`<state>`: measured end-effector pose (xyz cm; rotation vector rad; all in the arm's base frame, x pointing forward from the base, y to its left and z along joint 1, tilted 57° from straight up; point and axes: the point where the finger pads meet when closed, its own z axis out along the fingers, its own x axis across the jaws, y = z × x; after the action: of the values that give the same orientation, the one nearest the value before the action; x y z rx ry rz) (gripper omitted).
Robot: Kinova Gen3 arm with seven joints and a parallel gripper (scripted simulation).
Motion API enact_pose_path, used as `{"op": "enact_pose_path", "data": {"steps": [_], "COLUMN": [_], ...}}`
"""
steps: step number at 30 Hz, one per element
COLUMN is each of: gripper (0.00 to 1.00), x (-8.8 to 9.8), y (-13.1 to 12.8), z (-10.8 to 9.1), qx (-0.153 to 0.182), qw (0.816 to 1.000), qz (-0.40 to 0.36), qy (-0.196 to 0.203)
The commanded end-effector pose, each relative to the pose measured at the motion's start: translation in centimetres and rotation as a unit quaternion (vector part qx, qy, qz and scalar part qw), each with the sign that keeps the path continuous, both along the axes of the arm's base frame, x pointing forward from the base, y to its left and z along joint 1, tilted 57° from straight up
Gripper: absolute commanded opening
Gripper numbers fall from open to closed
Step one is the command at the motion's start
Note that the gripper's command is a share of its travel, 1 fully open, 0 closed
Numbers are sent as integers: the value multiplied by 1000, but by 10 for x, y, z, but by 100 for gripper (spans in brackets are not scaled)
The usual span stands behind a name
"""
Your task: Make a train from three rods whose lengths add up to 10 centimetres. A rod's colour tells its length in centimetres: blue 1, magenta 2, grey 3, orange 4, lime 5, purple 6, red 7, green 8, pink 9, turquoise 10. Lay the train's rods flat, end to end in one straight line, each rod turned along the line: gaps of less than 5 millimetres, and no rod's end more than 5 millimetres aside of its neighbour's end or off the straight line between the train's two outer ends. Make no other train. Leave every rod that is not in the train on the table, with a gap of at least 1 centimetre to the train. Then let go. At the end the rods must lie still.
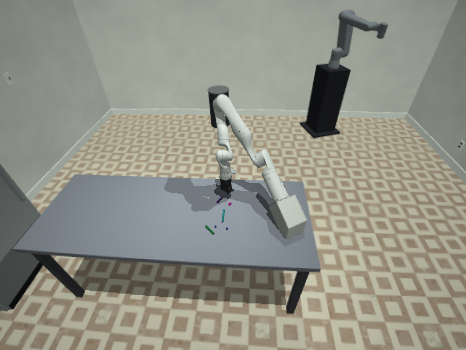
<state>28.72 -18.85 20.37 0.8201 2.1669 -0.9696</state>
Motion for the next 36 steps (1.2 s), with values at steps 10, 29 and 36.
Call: {"op": "enact_pose_path", "data": {"steps": [10,29,36], "gripper": [24,24,24], "x": [0,0,-1], "y": [0,1,5], "z": [0,1,3], "qx": [0,0,0], "qw": [1000,1000,1000], "qz": [0,1,0], "qy": [0,0,0]}}
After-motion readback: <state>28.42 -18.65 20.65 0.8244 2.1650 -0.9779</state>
